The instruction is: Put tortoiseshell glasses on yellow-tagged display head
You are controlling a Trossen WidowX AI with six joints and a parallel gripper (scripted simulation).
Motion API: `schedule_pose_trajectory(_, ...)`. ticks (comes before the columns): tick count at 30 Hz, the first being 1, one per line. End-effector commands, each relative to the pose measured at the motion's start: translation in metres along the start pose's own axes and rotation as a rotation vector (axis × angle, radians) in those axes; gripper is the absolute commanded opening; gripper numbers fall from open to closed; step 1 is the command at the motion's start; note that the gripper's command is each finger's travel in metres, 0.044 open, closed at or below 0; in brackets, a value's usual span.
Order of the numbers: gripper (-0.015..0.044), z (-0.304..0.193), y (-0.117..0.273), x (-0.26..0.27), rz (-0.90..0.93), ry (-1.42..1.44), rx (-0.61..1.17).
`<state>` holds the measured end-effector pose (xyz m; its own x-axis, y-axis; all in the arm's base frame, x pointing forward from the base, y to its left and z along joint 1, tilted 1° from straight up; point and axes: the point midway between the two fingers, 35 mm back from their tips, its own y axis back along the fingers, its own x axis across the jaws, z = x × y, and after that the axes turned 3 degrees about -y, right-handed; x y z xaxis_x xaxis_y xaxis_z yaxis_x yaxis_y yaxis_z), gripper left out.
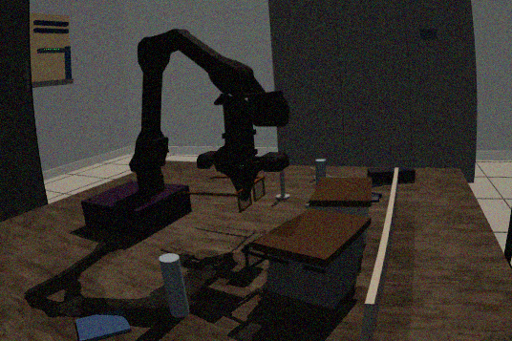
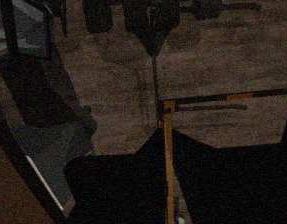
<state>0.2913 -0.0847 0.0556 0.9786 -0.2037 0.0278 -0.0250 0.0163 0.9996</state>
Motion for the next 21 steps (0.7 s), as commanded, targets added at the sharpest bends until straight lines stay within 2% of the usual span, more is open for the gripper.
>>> schedule_pose_trajectory(1,0.0,0.001,-0.007,-0.002,-0.005,-0.005,-0.003)
schedule_pose_trajectory(21,0.0,0.001,-0.029,-0.002,-0.005,-0.005,-0.003)
